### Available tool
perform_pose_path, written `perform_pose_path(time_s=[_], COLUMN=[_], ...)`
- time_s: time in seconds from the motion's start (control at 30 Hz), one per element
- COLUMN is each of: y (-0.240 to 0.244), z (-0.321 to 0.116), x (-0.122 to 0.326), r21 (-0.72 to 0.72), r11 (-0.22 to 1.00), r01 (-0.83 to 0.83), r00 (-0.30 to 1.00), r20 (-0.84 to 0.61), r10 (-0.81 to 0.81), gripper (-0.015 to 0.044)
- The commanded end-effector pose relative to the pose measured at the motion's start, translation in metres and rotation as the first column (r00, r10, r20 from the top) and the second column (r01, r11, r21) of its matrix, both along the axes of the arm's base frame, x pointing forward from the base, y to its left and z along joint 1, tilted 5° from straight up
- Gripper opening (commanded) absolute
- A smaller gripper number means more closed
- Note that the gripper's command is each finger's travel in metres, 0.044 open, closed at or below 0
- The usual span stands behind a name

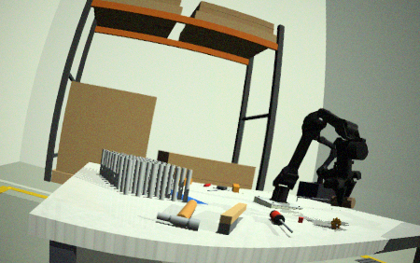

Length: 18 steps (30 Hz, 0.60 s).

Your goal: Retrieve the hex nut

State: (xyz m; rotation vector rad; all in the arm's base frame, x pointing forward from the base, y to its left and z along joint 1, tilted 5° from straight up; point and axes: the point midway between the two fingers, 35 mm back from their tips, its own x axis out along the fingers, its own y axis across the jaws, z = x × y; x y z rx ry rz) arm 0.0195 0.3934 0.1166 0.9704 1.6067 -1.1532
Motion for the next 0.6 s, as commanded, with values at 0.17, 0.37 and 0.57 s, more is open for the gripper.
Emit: perform_pose_path(time_s=[0.17,0.37,0.57], y=[-0.0004,-0.0005,-0.0006], z=[0.0011,0.0006,0.0002], x=[-0.0001,-0.0005,-0.0008], r21=[0.093,0.137,0.166], r11=[0.954,0.873,0.754], r01=[-0.285,-0.469,-0.635], r00=[0.958,0.882,0.772], r20=[0.063,0.119,0.181], r10=[0.28,0.456,0.61], gripper=[0.0,0.0,0.0])
